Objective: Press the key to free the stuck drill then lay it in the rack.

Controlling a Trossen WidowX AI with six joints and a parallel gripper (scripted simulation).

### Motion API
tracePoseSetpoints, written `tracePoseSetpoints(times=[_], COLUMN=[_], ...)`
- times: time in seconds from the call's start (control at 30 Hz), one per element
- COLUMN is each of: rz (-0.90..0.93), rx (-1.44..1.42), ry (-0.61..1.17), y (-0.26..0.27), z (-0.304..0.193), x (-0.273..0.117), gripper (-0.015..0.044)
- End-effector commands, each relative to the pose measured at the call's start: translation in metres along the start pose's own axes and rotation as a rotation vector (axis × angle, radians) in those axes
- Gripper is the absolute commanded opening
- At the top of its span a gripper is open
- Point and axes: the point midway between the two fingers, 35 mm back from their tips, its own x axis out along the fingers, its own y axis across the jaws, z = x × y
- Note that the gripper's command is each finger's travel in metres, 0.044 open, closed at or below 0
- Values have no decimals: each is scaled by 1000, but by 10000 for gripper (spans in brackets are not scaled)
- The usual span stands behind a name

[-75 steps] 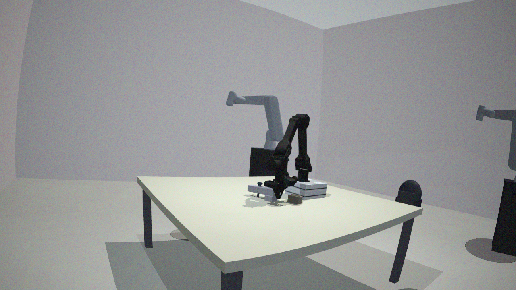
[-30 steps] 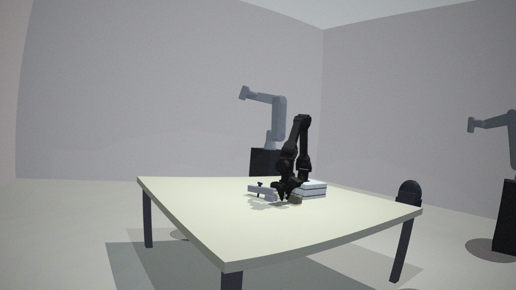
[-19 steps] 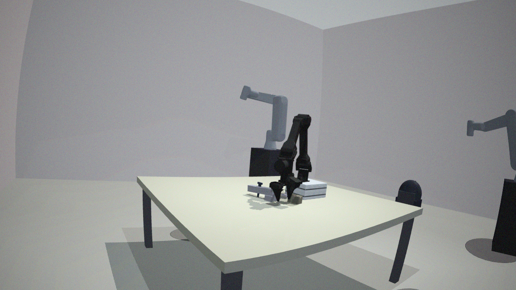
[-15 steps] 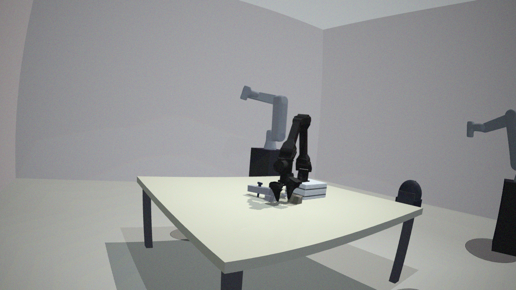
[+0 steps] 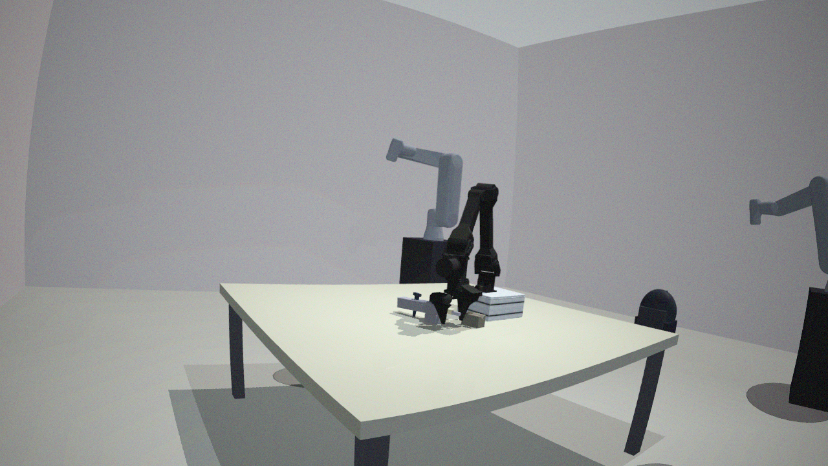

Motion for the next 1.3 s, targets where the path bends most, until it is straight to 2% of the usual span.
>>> tracePoseSetpoints(times=[0.0,0.03,0.53,0.77,1.27], rz=[3,3,0,0,3], rx=[-5,-5,0,0,-5], ry=[-1,0,0,0,-1], y=[1,1,0,0,2], z=[-2,-2,-1,-1,-1], x=[2,2,0,0,-2], gripper=[440,440,46,0,0])
